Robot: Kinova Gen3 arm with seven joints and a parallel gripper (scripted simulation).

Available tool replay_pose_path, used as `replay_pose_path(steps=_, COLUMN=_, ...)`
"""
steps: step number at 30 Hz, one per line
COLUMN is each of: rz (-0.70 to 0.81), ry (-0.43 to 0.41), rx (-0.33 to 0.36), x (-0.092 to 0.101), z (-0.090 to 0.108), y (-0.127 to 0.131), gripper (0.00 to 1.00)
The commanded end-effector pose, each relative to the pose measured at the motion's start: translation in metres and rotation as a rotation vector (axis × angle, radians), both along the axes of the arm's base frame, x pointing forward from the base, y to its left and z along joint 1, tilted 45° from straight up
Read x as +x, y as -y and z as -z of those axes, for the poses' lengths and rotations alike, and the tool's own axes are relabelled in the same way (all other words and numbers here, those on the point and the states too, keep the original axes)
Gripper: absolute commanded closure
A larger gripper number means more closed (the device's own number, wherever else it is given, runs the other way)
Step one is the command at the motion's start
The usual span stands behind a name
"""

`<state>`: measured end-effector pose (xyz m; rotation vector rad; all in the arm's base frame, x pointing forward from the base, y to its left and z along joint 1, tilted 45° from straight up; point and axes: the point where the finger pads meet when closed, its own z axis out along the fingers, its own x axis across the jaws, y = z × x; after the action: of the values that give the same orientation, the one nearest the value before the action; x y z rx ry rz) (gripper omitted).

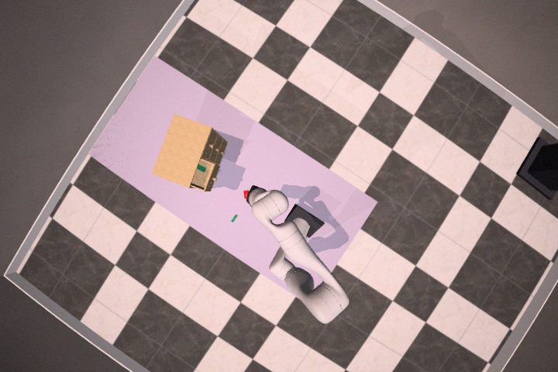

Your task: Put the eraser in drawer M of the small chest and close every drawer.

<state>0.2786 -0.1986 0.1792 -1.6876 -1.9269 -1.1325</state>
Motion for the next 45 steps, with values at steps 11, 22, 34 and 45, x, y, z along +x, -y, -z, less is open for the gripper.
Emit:
replay_pose_path(steps=11, rz=-0.194, ry=-0.169, rx=-0.070, x=-0.003, z=-0.013, y=0.013, gripper=1.00)
replay_pose_path(steps=22, rz=-0.219, ry=-0.197, rx=-0.076, x=-0.006, z=-0.015, y=0.015, gripper=1.00)
replay_pose_path(steps=34, rz=-0.219, ry=-0.197, rx=-0.076, x=-0.006, z=-0.015, y=0.015, gripper=1.00)
replay_pose_path(steps=45, rz=-0.219, ry=-0.197, rx=-0.076, x=-0.006, z=-0.015, y=0.015, gripper=1.00)
